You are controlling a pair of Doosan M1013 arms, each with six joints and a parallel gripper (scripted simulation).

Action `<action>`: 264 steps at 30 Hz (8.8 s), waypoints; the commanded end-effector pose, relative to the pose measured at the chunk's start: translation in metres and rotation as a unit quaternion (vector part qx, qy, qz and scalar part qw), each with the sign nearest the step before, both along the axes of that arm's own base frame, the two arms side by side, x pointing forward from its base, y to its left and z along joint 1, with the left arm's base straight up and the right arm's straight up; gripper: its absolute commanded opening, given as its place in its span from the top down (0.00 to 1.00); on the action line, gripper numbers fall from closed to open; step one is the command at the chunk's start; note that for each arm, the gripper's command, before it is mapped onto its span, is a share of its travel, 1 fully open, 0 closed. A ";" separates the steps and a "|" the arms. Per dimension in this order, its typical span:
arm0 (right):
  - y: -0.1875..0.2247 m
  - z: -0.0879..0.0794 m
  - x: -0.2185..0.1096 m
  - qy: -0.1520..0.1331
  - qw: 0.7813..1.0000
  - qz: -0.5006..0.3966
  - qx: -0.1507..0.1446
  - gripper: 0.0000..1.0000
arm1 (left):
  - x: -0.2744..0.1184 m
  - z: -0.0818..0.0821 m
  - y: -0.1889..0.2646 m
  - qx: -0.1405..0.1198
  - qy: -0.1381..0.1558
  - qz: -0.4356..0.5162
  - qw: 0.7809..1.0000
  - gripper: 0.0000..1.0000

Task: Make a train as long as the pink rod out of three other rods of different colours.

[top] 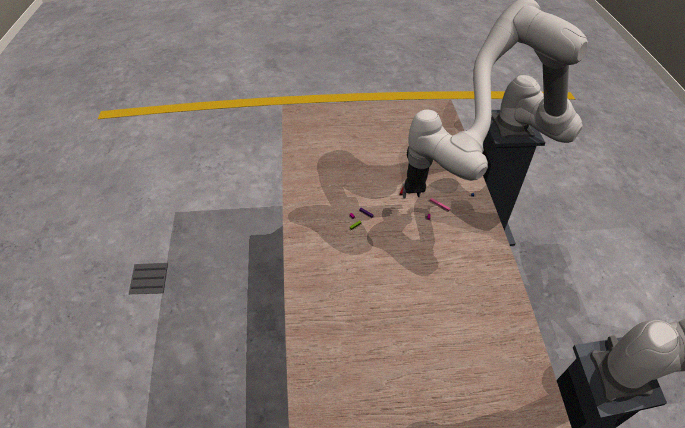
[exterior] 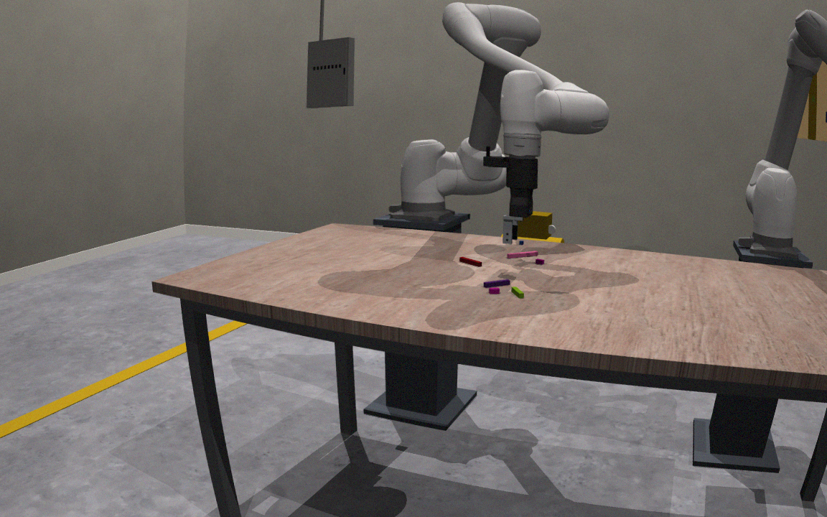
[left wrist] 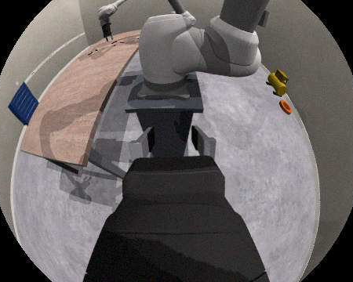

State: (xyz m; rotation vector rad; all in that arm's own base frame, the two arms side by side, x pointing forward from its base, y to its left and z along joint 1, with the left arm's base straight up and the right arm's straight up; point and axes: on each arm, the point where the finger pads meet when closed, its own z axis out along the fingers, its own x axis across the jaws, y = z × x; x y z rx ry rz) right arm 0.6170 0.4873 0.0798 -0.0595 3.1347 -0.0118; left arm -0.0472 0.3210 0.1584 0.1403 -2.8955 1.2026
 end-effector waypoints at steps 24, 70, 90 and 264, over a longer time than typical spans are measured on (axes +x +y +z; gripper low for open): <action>0.009 0.001 0.022 0.004 0.881 0.473 0.002 0.00 | 0.000 0.000 0.000 0.001 0.000 0.000 1.000 0.00; 0.039 0.001 0.013 0.004 0.241 0.971 -0.002 0.00 | 0.000 0.000 0.000 0.001 0.000 0.000 1.000 0.00; 0.038 0.001 -0.003 0.003 -0.117 0.993 -0.004 0.00 | 0.000 0.000 0.000 0.001 0.000 0.000 1.000 0.00; 0.010 0.000 -0.179 0.000 -0.690 0.724 -0.005 0.00 | 0.000 0.000 0.000 0.001 0.000 0.000 1.000 0.00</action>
